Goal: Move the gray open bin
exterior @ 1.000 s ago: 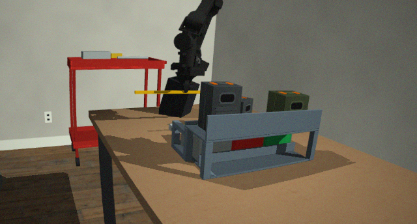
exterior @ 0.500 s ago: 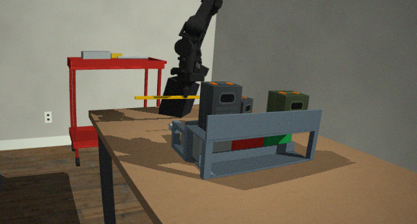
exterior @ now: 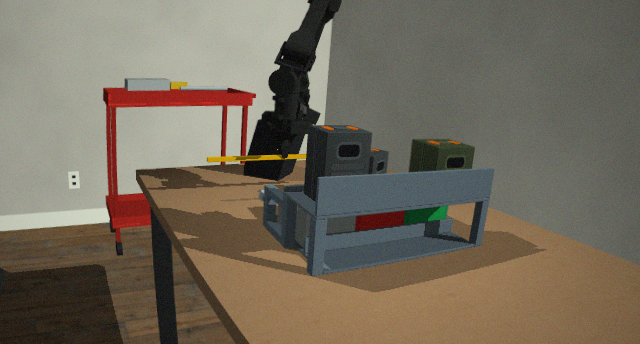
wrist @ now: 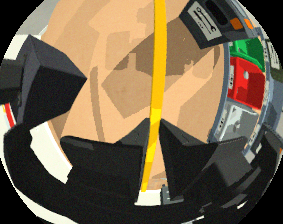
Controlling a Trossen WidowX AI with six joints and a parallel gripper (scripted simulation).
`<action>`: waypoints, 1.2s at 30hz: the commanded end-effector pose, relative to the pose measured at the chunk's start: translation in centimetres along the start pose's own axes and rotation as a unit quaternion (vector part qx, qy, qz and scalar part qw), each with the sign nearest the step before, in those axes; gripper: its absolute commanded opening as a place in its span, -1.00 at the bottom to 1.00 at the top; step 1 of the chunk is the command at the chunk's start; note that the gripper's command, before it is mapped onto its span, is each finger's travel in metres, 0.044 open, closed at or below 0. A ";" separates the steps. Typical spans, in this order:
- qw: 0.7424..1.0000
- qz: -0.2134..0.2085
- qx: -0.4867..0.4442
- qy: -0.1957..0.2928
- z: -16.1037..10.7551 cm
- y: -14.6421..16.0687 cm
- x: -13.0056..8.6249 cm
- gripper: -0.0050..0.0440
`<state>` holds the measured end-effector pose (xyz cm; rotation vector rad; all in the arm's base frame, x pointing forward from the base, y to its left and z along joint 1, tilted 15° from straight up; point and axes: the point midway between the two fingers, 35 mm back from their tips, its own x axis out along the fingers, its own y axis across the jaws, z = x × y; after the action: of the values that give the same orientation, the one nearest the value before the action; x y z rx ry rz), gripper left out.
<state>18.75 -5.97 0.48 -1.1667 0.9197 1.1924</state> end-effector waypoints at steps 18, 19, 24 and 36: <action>1.000 -0.010 0.000 0.007 -0.2 -0.6 1.8 -0.80; 1.000 -0.010 0.000 0.007 -0.2 -0.6 1.8 -0.80; 1.000 -0.010 0.000 0.007 -0.2 -0.6 1.8 -0.80; 1.000 -0.010 0.000 0.007 -0.2 -0.7 3.8 -0.80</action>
<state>19.68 -5.24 -3.26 -1.1721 0.9180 1.1872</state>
